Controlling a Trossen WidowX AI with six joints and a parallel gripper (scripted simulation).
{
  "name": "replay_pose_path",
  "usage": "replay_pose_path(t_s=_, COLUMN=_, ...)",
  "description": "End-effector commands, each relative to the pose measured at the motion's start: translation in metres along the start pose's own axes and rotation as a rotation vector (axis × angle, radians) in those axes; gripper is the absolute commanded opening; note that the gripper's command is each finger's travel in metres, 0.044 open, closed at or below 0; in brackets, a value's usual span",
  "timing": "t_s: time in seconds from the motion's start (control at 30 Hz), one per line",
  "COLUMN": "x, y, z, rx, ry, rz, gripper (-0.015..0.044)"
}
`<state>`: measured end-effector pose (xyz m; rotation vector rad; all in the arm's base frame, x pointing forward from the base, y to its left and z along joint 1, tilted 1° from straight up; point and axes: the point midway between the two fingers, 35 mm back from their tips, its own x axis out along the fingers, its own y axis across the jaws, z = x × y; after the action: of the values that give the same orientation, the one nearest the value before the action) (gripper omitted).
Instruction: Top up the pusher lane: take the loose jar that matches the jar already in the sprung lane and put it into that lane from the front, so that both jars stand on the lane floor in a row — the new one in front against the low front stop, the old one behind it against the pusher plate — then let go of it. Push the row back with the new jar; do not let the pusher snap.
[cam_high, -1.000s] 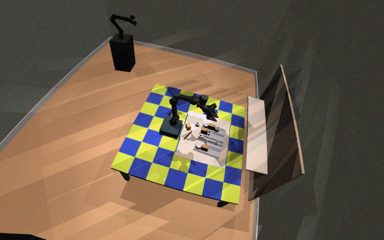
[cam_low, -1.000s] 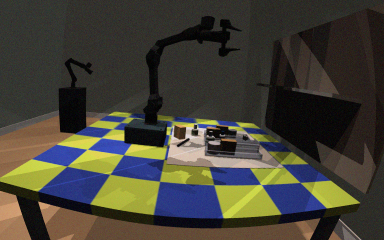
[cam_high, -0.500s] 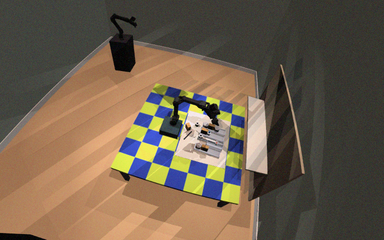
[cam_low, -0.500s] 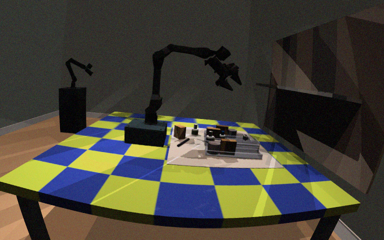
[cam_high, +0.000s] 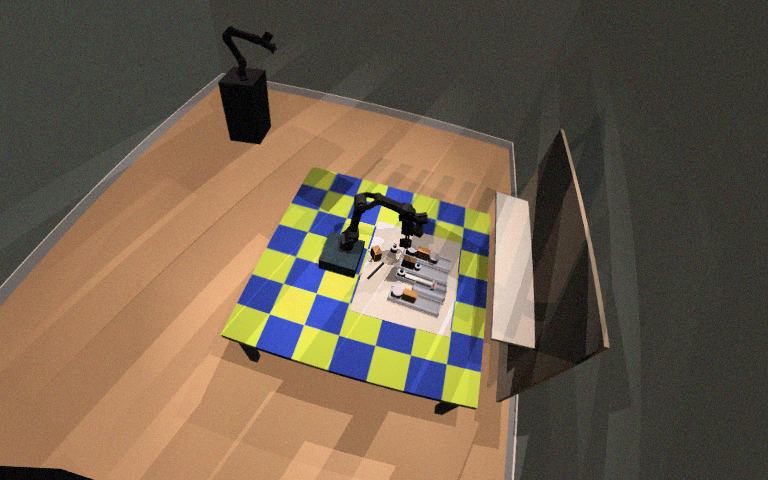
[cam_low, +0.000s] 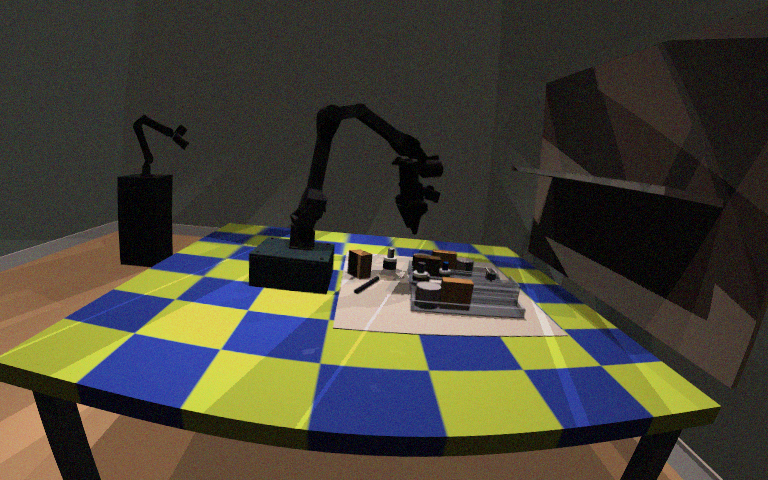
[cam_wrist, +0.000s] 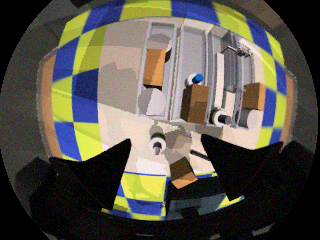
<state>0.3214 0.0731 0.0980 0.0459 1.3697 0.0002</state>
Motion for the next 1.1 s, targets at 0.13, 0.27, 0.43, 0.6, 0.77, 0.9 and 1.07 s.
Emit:
replay_pose_path(t_s=0.13, x=0.022, y=0.016, z=-0.046, rx=0.09, ry=0.16, rz=-0.022, gripper=0.044)
replay_pose_path(t_s=0.27, x=0.021, y=0.019, z=-0.052, rx=0.09, ry=0.161, rz=-0.021, gripper=0.044)
replay_pose_path(t_s=0.43, x=0.046, y=0.019, z=-0.056, rx=0.09, ry=0.161, rz=-0.021, gripper=0.044)
replay_pose_path(t_s=0.6, x=0.051, y=0.018, z=-0.057, rx=0.09, ry=0.161, rz=-0.021, gripper=0.044)
replay_pose_path(t_s=0.77, x=0.067, y=0.018, z=-0.059, rx=0.09, ry=0.161, rz=-0.022, gripper=0.044)
replay_pose_path(t_s=0.9, x=0.068, y=0.018, z=-0.059, rx=0.09, ry=0.161, rz=-0.022, gripper=0.044)
replay_pose_path(t_s=1.07, x=0.075, y=0.018, z=-0.06, rx=0.09, ry=0.161, rz=-0.022, gripper=0.044)
